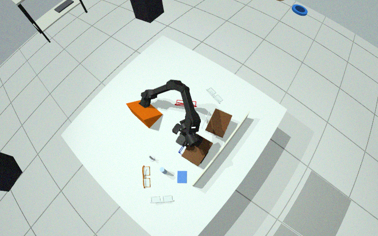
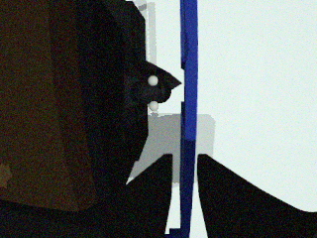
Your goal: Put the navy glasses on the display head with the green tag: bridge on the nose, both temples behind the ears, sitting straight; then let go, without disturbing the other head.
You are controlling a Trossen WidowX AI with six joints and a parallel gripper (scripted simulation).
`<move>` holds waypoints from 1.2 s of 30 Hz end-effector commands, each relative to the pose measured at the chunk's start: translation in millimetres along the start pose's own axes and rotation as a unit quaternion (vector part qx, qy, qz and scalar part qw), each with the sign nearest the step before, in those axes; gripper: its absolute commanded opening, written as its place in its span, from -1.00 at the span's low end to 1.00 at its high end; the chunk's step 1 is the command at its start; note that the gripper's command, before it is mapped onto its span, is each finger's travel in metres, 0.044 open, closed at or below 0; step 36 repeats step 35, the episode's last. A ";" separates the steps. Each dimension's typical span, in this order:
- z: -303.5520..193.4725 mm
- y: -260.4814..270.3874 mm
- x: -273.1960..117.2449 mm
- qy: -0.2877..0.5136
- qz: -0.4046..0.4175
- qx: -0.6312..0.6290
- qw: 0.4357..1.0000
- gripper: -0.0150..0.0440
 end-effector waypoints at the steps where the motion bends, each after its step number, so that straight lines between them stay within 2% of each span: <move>1: 0.0 0.0 0.0 0.000 0.000 0.000 1.000 -0.13; 8: 0.1 0.0 -1.8 0.000 0.000 0.000 1.000 -0.13; 13: 0.8 -1.8 -30.4 0.003 -0.001 0.002 1.000 -0.13; 19: 1.2 -3.5 -33.1 0.003 -0.001 0.003 1.000 -0.13; 26: 8.0 -36.7 -40.1 0.003 -0.002 0.003 1.000 -0.13; 36: 12.0 -56.5 -49.6 0.003 -0.002 0.004 1.000 -0.13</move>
Point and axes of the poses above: the point midway between the two fingers, 35 mm back from their tips, its own x axis out along the fingers, its own y axis across the jaws, z = x × y, the point moved 7 cm from there along -x, back along the fingers, and after that the axes turned 11 degrees about x, right-handed, at the moved point
